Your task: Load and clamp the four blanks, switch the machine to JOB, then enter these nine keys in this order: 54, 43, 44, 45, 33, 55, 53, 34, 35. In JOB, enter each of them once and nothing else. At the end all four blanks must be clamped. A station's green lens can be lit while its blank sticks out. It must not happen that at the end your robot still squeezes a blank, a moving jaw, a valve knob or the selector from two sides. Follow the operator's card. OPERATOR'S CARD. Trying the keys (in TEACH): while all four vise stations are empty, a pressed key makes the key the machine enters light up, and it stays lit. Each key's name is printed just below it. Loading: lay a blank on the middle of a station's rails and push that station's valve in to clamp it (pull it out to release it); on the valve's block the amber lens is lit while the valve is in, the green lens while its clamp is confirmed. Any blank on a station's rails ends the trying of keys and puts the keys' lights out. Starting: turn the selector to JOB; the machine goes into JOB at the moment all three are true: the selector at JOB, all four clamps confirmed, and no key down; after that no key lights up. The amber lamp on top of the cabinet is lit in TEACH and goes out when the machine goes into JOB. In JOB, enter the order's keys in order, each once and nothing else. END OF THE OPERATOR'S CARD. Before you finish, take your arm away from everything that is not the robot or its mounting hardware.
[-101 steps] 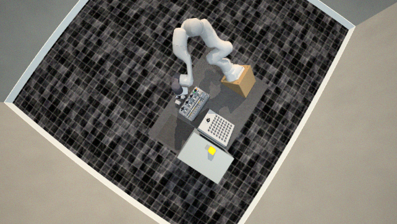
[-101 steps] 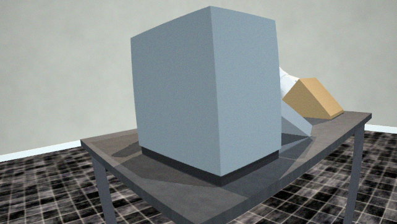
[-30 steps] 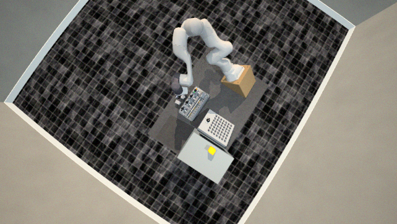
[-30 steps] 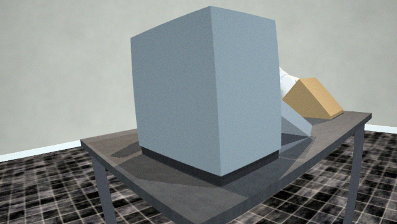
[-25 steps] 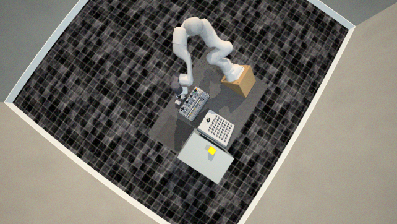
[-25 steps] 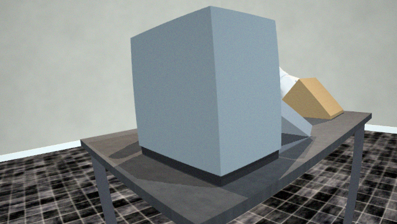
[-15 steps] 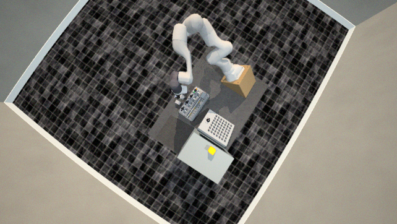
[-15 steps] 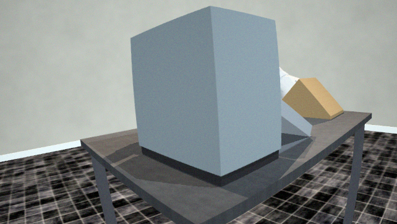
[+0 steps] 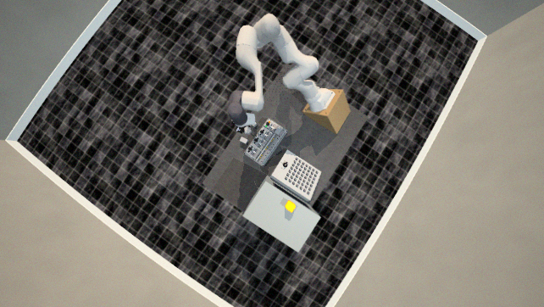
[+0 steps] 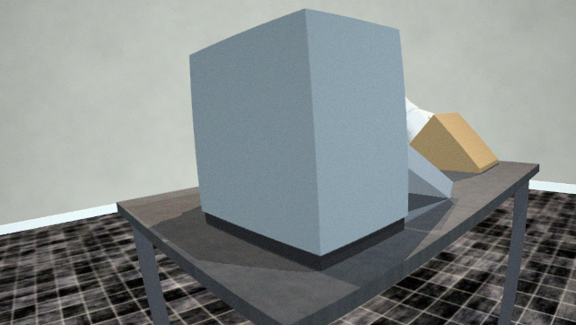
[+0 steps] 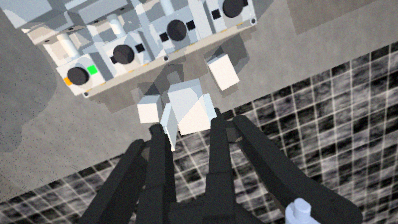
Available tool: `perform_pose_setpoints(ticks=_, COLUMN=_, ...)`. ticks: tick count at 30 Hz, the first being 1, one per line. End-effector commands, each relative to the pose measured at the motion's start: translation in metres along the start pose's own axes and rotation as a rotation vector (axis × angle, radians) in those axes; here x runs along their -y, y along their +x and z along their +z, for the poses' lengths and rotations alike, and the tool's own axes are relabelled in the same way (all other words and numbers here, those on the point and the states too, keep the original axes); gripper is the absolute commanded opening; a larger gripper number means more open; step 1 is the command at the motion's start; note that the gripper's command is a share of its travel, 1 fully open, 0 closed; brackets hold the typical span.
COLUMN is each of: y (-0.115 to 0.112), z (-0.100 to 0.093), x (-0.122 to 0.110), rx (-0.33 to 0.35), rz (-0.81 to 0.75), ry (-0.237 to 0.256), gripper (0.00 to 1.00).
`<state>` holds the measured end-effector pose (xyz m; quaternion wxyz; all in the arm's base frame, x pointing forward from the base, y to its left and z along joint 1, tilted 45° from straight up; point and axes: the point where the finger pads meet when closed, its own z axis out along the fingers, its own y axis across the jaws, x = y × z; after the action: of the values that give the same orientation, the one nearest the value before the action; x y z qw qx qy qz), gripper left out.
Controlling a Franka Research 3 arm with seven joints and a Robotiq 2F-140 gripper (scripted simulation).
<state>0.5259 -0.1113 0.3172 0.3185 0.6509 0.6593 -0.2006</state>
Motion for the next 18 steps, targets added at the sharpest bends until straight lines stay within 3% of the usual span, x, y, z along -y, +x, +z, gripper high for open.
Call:
perform_pose_setpoints(ticks=1, y=-0.005, z=-0.014, x=0.009, rx=0.014, rz=-0.005, ry=0.028, gripper=0.0)
perform_pose_setpoints(ticks=6, y=-0.005, z=-0.024, x=0.009, rx=0.014, rz=-0.005, ry=0.028, gripper=0.0)
perform_pose_setpoints(ticks=18, y=-0.001, z=-0.025, x=0.01, rx=0.014, rz=0.016, ry=0.028, gripper=0.0)
